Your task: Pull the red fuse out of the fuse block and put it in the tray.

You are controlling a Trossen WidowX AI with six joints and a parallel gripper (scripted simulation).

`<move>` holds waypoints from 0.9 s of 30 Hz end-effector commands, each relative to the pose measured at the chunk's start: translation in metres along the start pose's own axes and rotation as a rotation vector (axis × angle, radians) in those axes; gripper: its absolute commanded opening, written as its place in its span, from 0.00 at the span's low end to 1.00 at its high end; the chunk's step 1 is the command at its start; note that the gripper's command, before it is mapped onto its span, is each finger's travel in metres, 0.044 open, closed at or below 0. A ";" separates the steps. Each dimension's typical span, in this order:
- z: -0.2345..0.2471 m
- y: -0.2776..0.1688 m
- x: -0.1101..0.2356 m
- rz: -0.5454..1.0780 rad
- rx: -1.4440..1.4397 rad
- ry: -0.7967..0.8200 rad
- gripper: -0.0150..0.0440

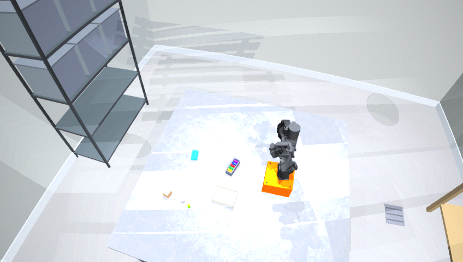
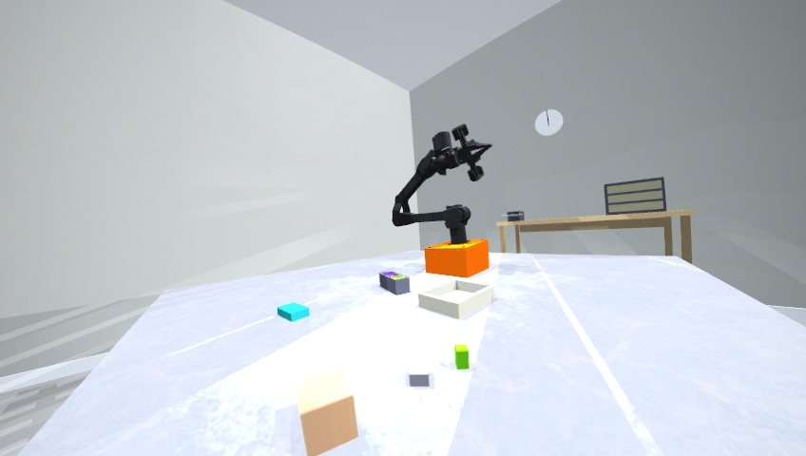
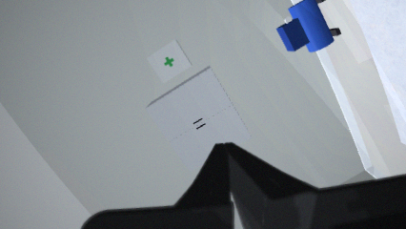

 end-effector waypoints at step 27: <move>-0.043 0.243 -0.052 -0.596 0.638 -1.192 0.37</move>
Point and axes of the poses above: the point midway between the two fingers, 35 mm back from their tips, its own x axis back along the fingers, its own z axis across the jaws, y = z × x, the point moved 4 cm from there along x, back along the fingers, and after that the axes turned 9 degrees about x, right-handed, at the moved point
